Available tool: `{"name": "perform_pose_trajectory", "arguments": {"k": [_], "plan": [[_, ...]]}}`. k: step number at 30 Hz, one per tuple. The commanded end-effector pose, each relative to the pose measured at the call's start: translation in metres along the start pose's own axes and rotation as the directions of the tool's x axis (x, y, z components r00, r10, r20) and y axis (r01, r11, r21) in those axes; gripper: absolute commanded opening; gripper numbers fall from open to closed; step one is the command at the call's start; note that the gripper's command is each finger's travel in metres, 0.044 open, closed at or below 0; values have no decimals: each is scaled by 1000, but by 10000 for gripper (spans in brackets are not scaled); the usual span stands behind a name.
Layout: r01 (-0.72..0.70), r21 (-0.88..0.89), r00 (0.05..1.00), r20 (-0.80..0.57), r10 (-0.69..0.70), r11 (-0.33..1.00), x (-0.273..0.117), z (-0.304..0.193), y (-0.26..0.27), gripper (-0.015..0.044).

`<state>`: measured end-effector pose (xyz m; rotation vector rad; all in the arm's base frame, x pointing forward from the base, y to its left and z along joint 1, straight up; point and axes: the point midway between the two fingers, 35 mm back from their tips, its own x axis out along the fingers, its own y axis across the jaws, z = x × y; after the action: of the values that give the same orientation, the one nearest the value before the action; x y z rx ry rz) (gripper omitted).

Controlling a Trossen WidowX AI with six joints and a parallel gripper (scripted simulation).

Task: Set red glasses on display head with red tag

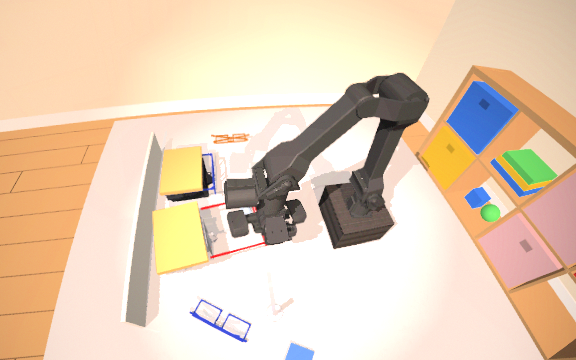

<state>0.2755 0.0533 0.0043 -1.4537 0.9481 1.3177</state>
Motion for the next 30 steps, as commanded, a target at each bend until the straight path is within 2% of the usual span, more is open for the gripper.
{"name": "perform_pose_trajectory", "arguments": {"k": [1,30], "plan": [[-1,3,1000,-6,1,1000,0,-1,-6,0],[-4,3,1000,-6,4,1000,4,-1,-49,0]]}}
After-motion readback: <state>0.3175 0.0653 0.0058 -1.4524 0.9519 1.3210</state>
